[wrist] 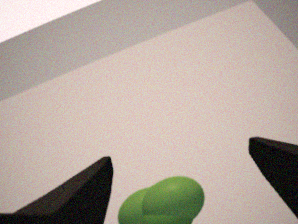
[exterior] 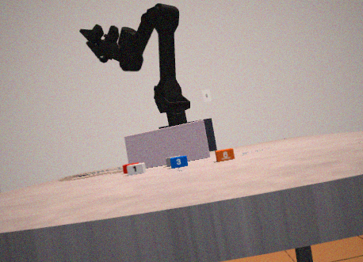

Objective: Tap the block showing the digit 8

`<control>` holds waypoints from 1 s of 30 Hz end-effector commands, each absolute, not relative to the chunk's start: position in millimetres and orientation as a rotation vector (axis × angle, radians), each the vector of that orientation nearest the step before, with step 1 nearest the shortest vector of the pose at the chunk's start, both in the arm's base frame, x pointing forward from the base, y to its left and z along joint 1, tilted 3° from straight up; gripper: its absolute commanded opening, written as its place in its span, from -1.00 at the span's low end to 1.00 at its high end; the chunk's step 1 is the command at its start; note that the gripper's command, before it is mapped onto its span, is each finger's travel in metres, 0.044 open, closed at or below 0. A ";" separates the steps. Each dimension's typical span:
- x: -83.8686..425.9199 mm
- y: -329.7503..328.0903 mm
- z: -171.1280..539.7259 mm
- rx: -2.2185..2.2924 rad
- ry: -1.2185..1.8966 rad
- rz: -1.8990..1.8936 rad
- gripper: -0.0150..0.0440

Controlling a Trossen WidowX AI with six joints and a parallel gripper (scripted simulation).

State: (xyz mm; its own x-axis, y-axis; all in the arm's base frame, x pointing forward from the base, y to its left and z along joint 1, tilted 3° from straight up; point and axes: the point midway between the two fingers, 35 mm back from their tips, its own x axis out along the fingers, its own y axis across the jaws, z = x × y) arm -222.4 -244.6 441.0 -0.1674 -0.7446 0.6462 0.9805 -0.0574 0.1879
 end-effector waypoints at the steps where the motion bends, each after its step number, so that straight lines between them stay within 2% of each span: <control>1: -221.4 -246.8 440.0 -0.437 -0.706 -1.609 0.86; 6: -202.0 -295.9 416.6 -0.246 -0.734 -1.556 0.86; 15: -147.7 -377.2 359.5 0.063 -0.580 -1.543 0.86; 23: -67.8 -422.8 297.5 0.291 -0.320 -1.477 0.86; 30: 14.9 -431.2 239.9 0.427 -0.022 -1.367 0.86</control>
State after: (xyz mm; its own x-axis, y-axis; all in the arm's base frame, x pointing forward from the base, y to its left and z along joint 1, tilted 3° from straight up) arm -28.9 -429.7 266.1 0.1398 -0.9850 -0.1011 0.9283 0.0948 0.3595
